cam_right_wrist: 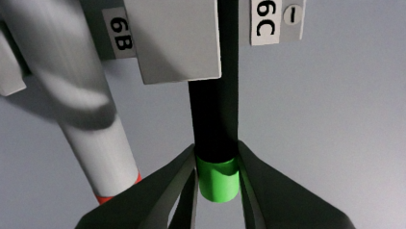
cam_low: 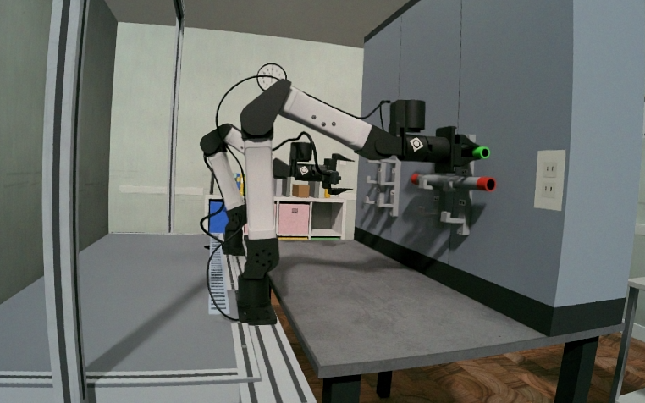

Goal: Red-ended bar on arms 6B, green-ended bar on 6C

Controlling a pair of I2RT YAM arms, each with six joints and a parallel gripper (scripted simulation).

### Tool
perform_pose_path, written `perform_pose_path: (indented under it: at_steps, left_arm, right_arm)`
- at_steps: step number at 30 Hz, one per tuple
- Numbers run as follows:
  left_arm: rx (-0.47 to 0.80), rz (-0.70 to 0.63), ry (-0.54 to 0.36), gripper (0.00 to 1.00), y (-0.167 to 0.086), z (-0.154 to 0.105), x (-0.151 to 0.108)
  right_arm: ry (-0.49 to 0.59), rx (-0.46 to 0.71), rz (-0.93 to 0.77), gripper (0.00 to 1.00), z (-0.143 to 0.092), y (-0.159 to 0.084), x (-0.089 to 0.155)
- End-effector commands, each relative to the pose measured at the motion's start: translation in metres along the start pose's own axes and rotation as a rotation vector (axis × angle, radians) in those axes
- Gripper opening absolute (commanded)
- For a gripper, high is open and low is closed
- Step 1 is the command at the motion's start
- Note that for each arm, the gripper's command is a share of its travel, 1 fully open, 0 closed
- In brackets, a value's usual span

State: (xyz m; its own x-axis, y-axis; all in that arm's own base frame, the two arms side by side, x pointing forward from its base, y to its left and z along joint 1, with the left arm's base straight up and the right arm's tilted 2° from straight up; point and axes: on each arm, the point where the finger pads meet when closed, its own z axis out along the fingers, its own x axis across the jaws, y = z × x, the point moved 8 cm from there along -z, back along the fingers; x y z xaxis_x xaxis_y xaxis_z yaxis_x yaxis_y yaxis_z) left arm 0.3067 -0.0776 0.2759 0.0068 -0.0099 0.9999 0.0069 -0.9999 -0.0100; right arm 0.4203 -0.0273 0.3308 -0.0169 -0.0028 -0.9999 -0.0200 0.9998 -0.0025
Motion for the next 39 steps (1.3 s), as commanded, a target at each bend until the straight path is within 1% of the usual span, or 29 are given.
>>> perform_pose_path:
  at_steps: [1,33,39]
  left_arm:
    - [-0.006,-0.011,0.007,1.00,-0.0017,-0.0043,0.0020]
    - [-0.006,-0.011,0.007,1.00,-0.0017,-0.0043,0.0020]
    - [-0.006,-0.011,0.007,1.00,-0.0017,-0.0043,0.0020]
  right_arm:
    - [0.022,0.005,0.016,0.00,-0.0048,-0.0029,0.0061]
    - [0.022,0.005,0.016,0.00,-0.0049,-0.0028,0.0103]
    - [0.022,0.005,0.016,0.13,-0.0049,-0.0028,0.0103]
